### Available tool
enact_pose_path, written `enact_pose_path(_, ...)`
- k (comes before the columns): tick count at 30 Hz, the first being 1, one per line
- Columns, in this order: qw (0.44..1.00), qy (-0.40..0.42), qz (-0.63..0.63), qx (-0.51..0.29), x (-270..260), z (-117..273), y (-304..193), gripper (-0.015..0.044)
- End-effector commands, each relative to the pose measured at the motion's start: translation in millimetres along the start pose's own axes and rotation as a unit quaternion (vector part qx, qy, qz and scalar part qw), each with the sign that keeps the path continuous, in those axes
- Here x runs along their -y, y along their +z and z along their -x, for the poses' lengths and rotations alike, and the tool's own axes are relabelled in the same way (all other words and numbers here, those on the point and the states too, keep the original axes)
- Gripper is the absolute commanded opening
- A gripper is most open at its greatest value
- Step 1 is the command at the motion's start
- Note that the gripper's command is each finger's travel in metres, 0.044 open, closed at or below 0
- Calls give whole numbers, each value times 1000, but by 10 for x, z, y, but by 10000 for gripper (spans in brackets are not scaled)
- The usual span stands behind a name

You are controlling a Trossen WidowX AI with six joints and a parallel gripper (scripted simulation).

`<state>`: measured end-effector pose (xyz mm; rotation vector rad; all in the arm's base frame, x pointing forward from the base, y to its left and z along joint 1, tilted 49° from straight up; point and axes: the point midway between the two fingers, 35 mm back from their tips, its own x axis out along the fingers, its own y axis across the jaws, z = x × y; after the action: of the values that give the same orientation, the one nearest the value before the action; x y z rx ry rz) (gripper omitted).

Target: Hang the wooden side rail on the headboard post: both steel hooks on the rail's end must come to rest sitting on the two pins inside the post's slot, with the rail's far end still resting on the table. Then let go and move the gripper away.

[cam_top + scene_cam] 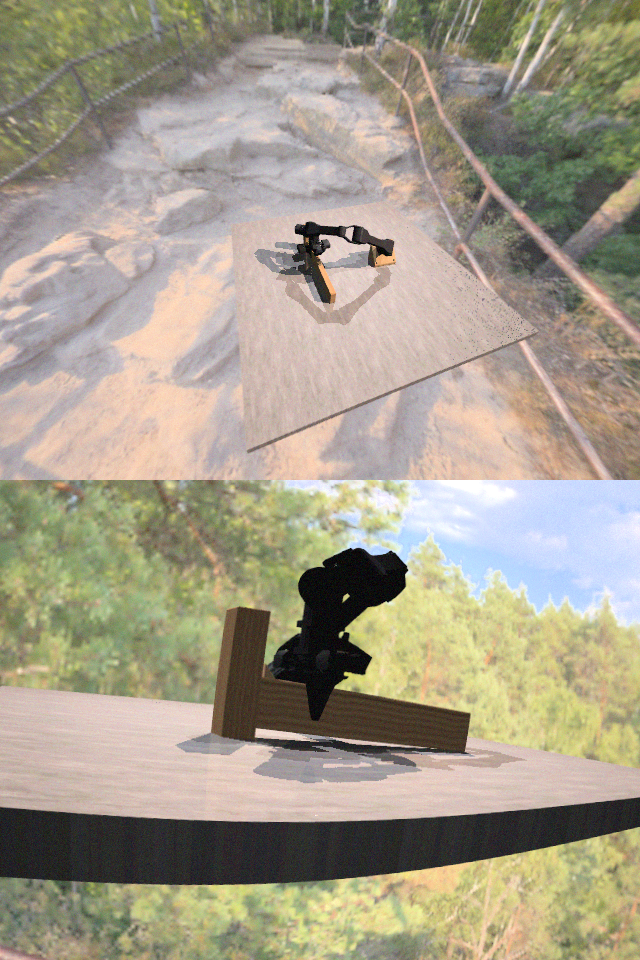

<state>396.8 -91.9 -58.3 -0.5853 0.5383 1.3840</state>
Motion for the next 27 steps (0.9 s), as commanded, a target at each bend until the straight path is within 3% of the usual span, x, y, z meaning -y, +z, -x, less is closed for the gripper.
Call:
enact_pose_path(1,1000,-1,-2,-3,-3,3,-24,0)
enact_pose_path(27,1000,-1,-2,-3,-3,-41,-24,0)
